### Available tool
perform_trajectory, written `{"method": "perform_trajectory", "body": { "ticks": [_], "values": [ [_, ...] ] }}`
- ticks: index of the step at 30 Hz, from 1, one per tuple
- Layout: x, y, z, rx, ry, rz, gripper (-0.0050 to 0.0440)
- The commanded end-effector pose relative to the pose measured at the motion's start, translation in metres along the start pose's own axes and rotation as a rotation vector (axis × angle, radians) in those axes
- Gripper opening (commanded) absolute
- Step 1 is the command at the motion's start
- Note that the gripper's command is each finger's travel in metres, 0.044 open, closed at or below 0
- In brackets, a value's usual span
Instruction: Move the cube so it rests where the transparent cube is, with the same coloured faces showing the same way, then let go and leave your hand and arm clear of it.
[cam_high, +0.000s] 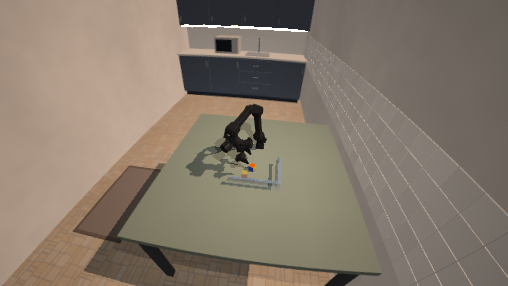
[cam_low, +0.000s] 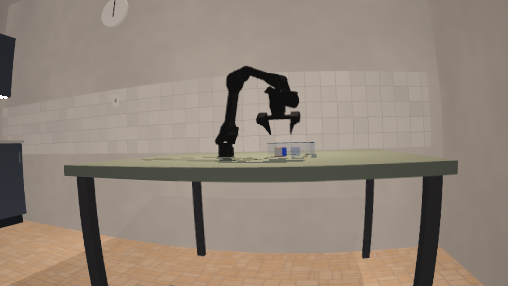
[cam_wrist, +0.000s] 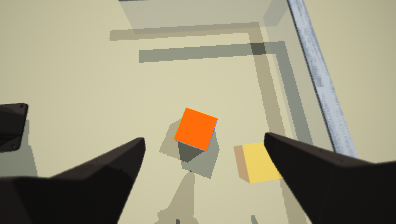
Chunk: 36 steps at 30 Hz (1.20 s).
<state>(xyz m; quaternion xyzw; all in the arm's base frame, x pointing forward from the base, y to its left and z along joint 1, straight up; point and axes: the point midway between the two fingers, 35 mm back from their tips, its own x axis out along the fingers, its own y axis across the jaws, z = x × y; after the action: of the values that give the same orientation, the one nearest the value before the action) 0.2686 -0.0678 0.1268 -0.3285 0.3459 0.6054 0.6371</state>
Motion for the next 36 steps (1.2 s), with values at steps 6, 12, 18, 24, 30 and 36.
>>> {"method": "perform_trajectory", "body": {
  "ticks": [6, 12, 18, 24, 30, 36],
  "values": [
    [-0.037, -0.003, 0.0, 0.057, 0.007, -0.024, 0.044],
    [-0.036, -0.003, 0.001, 0.044, 0.009, -0.03, 0.044],
    [-0.036, -0.003, 0.001, 0.044, 0.009, -0.03, 0.044],
    [-0.036, -0.003, 0.001, 0.044, 0.009, -0.03, 0.044],
    [-0.027, -0.001, 0.005, 0.122, 0.075, -0.004, 0.044],
    [0.0, 0.003, 0.016, 0.355, 0.313, -0.016, 0.044]
  ]
}}
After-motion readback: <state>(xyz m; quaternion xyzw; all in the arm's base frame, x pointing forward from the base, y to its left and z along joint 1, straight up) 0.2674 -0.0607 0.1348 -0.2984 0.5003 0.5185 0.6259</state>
